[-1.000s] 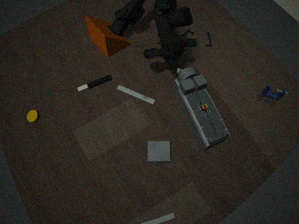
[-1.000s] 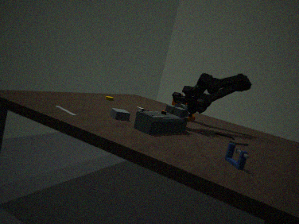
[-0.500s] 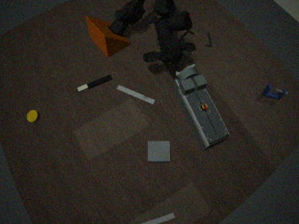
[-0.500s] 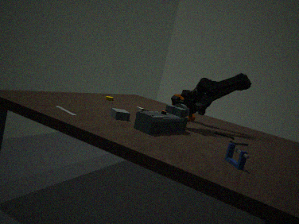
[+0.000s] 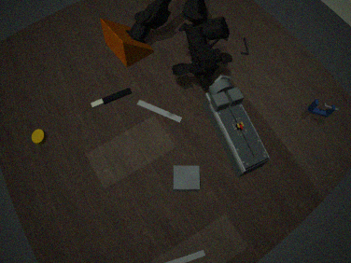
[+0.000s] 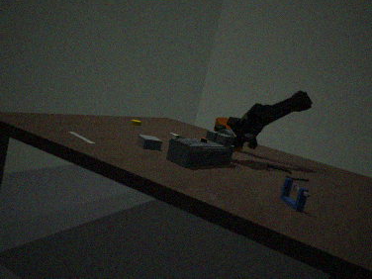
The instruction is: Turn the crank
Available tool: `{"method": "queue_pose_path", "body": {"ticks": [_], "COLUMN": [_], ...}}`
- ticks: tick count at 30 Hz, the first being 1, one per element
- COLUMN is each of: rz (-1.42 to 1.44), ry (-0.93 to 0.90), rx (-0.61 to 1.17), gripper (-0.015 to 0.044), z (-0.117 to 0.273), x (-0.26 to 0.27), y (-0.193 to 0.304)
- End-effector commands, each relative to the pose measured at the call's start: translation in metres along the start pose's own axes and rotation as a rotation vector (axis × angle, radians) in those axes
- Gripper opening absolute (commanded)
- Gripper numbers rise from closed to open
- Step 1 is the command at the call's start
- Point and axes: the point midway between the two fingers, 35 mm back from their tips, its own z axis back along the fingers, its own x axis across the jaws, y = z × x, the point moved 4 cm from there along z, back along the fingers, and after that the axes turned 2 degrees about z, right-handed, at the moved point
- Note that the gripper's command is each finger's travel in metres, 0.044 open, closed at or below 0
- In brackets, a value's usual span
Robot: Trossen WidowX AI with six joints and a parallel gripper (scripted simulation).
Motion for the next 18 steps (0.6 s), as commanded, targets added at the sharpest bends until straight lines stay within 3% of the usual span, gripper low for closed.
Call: {"method": "queue_pose_path", "body": {"ticks": [1,18], "rz": [0.005,0.005], "ry": [-0.005,-0.006], "rx": [0.006,0.006], "gripper": [0.0,0.0], "z": [-0.004,-0.005], "x": [0.007,0.02], "y": [0.003,0.003]}}
